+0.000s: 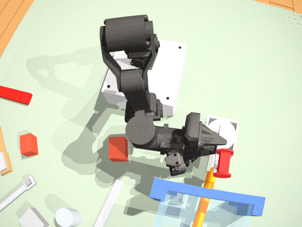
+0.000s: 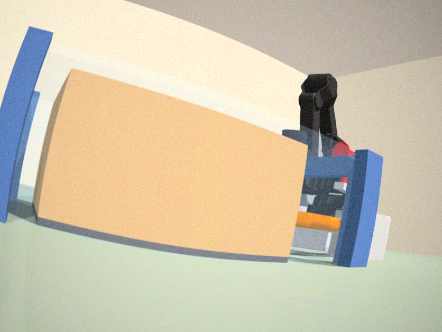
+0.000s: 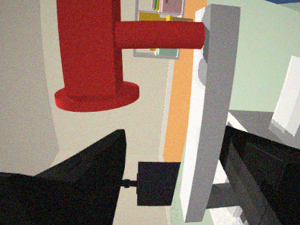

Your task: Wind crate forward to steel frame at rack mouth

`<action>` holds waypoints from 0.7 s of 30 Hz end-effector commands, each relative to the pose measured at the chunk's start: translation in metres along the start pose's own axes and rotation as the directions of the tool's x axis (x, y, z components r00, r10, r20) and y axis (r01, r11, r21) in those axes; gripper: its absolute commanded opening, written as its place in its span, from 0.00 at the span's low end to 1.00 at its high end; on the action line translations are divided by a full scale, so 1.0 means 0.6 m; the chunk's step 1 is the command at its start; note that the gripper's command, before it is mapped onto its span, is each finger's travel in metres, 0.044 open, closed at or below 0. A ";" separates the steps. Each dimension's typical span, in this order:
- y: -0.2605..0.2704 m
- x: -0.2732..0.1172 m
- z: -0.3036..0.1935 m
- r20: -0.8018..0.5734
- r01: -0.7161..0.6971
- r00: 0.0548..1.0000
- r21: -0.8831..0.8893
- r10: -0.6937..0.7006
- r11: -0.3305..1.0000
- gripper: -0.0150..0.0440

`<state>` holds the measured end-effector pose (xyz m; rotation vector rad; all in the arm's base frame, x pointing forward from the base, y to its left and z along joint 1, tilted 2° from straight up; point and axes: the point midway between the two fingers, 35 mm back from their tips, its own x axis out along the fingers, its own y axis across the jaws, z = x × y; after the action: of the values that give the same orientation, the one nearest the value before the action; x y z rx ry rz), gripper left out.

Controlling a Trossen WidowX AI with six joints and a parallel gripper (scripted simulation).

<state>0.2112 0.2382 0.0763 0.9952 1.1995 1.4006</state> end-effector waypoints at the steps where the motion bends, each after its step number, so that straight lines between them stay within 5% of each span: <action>1: 0.001 0.000 0.000 0.001 -0.001 1.000 -0.004 0.001 1.000 0.66; 21: 0.007 0.000 -0.001 0.000 0.000 1.000 0.000 0.000 1.000 0.66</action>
<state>0.2097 0.2381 0.0781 0.9987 1.2078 1.3969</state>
